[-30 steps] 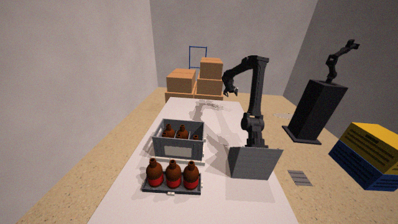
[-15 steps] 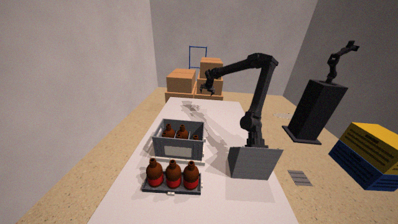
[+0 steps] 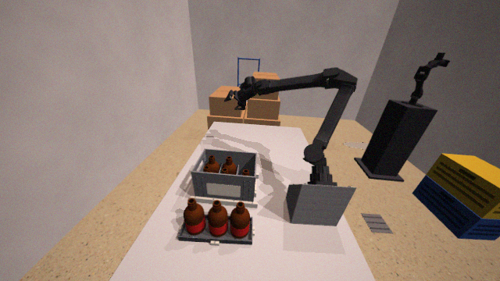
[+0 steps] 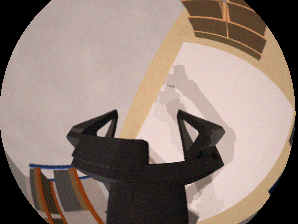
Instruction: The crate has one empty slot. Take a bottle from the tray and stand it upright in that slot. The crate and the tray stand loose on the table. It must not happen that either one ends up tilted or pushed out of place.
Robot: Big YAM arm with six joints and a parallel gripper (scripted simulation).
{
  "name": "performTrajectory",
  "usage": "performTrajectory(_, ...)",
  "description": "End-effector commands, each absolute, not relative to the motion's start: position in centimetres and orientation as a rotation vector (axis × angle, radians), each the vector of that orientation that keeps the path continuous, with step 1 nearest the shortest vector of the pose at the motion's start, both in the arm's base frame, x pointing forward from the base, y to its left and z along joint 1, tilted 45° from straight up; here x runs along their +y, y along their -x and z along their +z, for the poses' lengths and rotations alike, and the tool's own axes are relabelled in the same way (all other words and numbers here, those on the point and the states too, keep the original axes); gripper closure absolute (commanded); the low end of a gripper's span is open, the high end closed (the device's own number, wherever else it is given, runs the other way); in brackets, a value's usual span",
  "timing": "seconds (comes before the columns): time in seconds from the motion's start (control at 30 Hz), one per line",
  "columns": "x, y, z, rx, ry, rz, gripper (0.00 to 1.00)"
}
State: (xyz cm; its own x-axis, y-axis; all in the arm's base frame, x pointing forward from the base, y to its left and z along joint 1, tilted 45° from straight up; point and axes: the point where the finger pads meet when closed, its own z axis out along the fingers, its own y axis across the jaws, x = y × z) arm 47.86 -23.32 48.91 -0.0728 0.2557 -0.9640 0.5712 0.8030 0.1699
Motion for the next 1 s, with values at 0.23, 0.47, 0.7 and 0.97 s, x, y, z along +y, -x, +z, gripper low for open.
performTrajectory(0.23,-4.6,-51.7,50.6,1.577,-0.116,-0.07,0.0)
performTrajectory(0.47,1.2,-54.4,42.7,1.821,-0.207,0.057,0.0)
performTrajectory(0.7,1.3,-54.2,34.2,2.062,-0.421,0.008,0.0)
performTrajectory(0.97,1.4,-51.2,24.9,2.314,-0.687,-0.2,0.0)
